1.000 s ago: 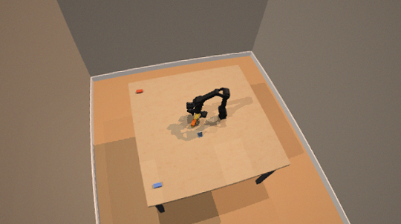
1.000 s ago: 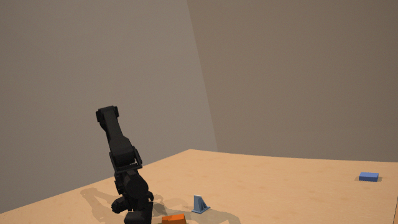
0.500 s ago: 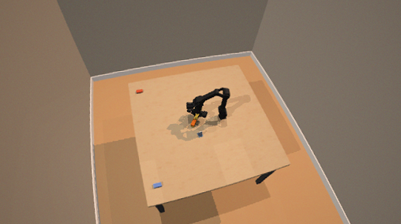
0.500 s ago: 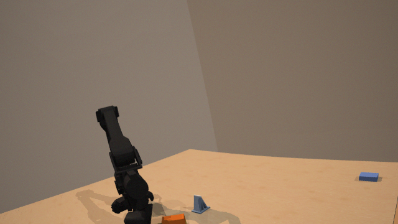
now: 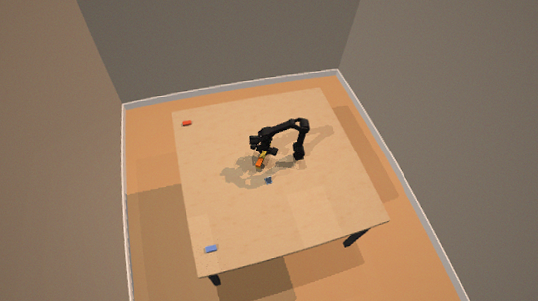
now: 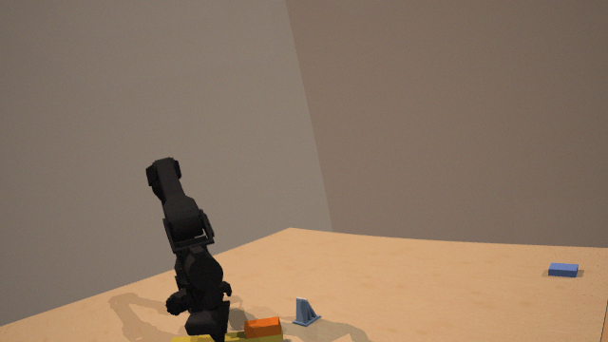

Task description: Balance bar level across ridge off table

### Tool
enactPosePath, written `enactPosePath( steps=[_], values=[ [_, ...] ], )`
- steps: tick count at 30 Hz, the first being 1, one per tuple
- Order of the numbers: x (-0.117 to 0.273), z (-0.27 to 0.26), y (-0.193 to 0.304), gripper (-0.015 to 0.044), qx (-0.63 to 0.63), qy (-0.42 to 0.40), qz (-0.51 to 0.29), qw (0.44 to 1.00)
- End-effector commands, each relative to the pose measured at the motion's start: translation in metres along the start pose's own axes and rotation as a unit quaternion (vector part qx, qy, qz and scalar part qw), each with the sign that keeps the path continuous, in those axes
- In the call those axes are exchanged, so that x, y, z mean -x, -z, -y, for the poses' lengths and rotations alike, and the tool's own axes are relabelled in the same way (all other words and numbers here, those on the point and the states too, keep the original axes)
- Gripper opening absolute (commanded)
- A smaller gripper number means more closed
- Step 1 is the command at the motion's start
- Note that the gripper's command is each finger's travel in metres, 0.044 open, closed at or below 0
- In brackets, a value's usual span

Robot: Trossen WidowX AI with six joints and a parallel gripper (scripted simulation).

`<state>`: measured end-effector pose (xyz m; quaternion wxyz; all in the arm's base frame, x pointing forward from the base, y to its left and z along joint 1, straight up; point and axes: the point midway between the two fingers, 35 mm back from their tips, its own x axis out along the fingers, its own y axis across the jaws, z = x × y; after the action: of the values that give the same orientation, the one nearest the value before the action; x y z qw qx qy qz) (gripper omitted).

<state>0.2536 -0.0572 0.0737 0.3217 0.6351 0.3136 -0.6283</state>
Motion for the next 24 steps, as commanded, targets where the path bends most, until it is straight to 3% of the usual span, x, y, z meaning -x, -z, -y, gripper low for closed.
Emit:
enactPosePath(
  steps=[1, 24],
  values=[
    [0.012, -0.002, 0.001, 0.0, 0.001, -0.005, -0.003, 1.0],
    [0.07, 0.002, -0.001, 0.0, 0.003, -0.004, -0.003, 1.0]
  ],
)
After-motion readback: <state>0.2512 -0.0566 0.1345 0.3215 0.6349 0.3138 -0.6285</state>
